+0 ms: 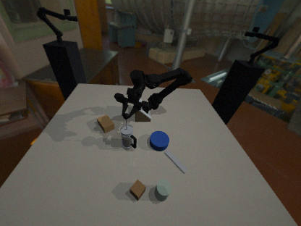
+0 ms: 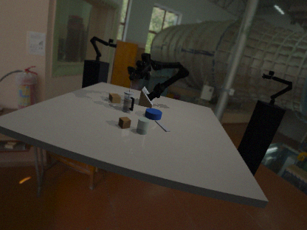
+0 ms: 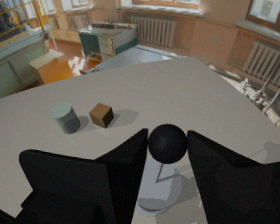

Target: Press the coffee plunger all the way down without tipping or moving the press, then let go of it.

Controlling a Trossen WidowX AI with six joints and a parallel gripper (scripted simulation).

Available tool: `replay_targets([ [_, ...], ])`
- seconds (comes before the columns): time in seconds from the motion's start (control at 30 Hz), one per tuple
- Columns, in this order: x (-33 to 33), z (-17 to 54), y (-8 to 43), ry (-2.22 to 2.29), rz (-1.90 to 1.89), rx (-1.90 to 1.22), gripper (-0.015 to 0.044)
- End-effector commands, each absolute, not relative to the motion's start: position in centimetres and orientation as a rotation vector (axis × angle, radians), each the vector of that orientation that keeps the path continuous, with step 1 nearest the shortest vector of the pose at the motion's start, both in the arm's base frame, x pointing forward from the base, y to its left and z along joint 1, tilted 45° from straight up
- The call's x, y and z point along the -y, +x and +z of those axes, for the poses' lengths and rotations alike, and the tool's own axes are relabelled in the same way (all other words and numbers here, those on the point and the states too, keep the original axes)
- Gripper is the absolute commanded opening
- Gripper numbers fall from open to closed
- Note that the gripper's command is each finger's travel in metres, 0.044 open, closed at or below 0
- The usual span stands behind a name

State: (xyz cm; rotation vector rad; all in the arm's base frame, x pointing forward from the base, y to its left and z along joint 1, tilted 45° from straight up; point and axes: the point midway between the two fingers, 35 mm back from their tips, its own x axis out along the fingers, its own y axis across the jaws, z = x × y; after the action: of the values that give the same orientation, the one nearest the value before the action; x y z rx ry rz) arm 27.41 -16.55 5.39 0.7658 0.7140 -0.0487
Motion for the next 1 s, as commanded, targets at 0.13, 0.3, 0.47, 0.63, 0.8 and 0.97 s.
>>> replay_targets([
  [0.13,14.8,3.3,27.0,0.778,-0.049,-0.751,0.012],
  [0.3,14.3,2.7,26.9,0.778,-0.049,-0.751,0.012],
  [0.47,13.7,2.1,26.9,0.778,-0.049,-0.75,0.012],
  [0.63,13.2,1.5,26.9,0.778,-0.049,-0.75,0.012],
  [0.8,12.6,0.9,26.8,0.779,-0.049,-0.749,0.012],
  [0.97,12.0,0.3,26.9,0.78,-0.049,-0.748,0.012],
])
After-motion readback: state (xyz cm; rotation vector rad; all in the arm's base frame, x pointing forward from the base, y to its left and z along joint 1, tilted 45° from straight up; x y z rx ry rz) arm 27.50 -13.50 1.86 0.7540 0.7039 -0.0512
